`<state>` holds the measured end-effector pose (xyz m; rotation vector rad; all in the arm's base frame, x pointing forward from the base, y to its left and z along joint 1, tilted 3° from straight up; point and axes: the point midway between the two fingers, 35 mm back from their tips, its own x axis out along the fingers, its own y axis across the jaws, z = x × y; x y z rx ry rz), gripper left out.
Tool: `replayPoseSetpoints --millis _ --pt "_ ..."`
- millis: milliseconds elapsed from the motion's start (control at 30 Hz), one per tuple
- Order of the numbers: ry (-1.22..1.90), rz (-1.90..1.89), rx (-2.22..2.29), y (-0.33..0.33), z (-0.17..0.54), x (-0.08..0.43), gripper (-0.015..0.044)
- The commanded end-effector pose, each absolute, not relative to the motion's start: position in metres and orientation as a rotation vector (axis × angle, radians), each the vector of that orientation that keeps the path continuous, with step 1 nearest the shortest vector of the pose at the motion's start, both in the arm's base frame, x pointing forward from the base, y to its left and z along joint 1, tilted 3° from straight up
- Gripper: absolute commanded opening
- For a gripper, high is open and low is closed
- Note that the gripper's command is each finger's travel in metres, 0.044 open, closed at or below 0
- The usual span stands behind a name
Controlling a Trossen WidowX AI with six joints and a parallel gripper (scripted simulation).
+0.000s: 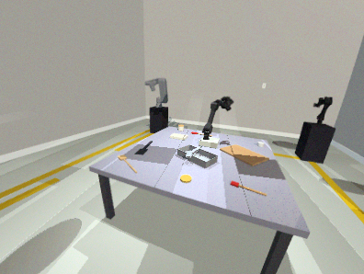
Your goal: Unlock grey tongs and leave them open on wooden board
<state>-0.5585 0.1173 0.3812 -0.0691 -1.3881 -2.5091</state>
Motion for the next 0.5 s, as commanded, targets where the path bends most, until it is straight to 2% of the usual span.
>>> replayPoseSetpoints --millis 0,133,167,467 --pt "-1.389 -2.515 -0.070 0.120 0.381 -0.558 0.0374" --pt "-1.404 -2.581 -0.085 0.152 0.375 -0.550 0.0269" --pt "-1.410 -2.610 -0.089 0.165 0.372 -0.547 0.0260" --pt "-1.510 -2.911 -0.124 0.306 0.337 -0.483 0.0260"
